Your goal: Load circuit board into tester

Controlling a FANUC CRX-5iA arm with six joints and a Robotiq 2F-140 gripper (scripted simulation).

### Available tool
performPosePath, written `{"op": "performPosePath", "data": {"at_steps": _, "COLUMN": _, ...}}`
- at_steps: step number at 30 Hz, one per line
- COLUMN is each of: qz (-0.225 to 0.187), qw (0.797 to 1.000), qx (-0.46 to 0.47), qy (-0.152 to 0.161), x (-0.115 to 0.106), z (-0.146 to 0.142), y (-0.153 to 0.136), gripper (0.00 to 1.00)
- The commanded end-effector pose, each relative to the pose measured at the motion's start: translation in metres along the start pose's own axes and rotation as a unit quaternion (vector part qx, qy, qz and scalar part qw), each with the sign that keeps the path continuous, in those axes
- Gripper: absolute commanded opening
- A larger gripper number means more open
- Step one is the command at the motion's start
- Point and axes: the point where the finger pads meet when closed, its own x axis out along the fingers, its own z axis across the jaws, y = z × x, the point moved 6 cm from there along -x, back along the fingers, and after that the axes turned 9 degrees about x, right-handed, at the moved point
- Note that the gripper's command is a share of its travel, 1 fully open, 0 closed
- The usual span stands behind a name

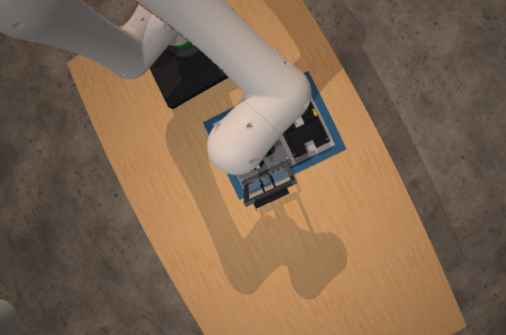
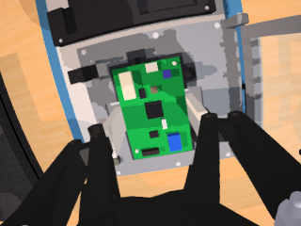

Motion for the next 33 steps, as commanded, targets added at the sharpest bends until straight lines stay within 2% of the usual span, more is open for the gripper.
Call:
{"op": "performPosePath", "data": {"at_steps": 1, "qz": 0.0, "qw": 1.0, "qx": 0.0, "qy": 0.0, "x": 0.0001, "z": 0.0002, "y": 0.0, "gripper": 0.46}}
{"op": "performPosePath", "data": {"at_steps": 8, "qz": 0.0, "qw": 1.0, "qx": 0.0, "qy": 0.0, "x": 0.0004, "z": 0.0001, "y": 0.0, "gripper": 0.46}}
{"op": "performPosePath", "data": {"at_steps": 9, "qz": 0.0, "qw": 1.0, "qx": 0.0, "qy": 0.0, "x": 0.0004, "z": 0.0001, "y": 0.0, "gripper": 0.58}}
{"op": "performPosePath", "data": {"at_steps": 33, "qz": 0.0, "qw": 1.0, "qx": 0.0, "qy": 0.0, "x": 0.0004, "z": 0.0001, "y": 0.0, "gripper": 0.58}}
